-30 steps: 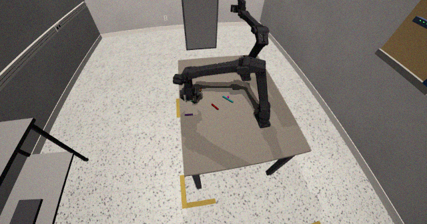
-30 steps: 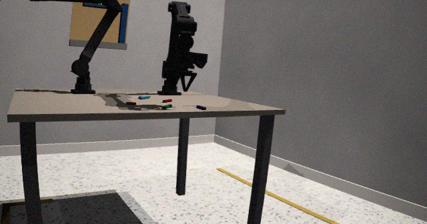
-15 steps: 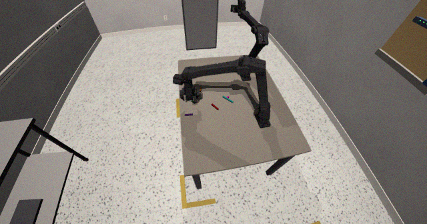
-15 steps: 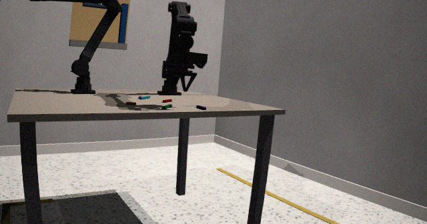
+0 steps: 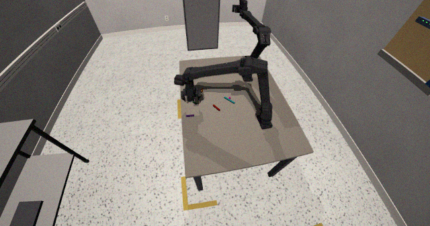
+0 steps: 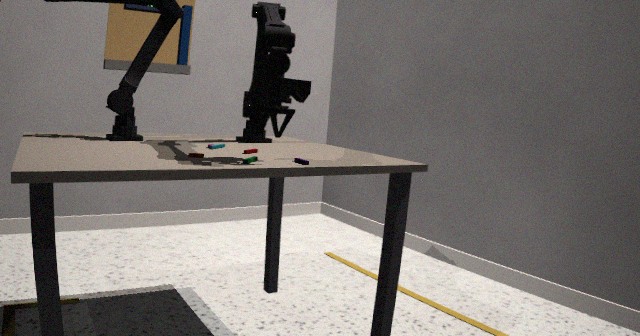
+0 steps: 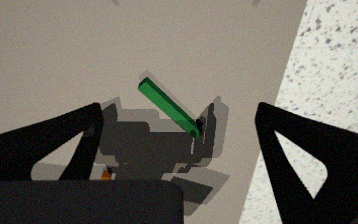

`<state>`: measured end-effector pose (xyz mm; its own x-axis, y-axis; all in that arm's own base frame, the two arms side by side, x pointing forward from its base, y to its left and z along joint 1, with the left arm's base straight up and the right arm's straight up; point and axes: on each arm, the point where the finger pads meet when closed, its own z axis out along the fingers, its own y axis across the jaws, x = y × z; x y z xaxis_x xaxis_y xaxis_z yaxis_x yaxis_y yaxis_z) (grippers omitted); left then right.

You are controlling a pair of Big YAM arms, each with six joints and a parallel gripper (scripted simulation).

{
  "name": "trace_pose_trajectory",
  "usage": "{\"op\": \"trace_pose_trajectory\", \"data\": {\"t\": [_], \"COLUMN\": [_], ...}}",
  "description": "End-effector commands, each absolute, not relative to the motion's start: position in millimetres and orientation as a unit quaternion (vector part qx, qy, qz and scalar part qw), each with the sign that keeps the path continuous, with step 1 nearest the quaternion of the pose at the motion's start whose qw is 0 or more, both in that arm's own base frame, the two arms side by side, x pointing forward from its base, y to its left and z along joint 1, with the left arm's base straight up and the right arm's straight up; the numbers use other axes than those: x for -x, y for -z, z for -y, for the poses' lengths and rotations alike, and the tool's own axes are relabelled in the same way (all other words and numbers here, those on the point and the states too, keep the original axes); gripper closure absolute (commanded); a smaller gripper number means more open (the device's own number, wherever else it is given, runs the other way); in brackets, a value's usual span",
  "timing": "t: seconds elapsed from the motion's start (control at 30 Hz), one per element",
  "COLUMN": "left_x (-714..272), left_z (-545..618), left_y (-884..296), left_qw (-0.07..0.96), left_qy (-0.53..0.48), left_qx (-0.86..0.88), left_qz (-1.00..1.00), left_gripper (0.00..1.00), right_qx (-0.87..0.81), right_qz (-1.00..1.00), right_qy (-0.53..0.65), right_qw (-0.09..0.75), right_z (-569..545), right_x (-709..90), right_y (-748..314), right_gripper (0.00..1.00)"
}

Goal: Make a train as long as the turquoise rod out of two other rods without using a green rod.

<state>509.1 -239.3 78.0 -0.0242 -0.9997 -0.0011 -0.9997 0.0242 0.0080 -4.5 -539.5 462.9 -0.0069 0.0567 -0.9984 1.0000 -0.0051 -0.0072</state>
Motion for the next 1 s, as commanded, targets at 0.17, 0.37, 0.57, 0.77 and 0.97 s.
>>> {"op": "trace_pose_trajectory", "data": {"t": [0.17, 0.37, 0.57, 0.77, 0.97], "left_x": [-531, -531, -523, -503, -481], "left_z": [252, 252, 255, 254, 263], "left_y": [-104, -104, -111, -102, -103], "left_qw": [-0.011, -0.011, -0.013, -0.01, -0.011], "left_qy": [-0.028, -0.028, -0.032, -0.023, -0.022], "left_qx": [-0.699, -0.699, -0.684, -0.646, -0.563], "left_qz": [0.714, 0.714, 0.728, 0.763, 0.826], "left_gripper": [0.0, 0.0, 0.0, 0.0, 0.0], "right_qx": [-0.5, -0.5, -0.5, -0.5, -0.5], "right_qz": [-0.5, -0.5, -0.5, -0.5, -0.5], "right_qy": [0.5, 0.5, 0.5, 0.5, 0.5], "right_qw": [0.5, 0.5, 0.5, 0.5, 0.5], "right_z": [545, 545, 545, 545, 545], "right_x": [1, 1, 1, 1, 1], "right_y": [-501, -501, -501, -501, -501], "right_gripper": [0.0, 0.0, 0.0, 0.0, 0.0]}}
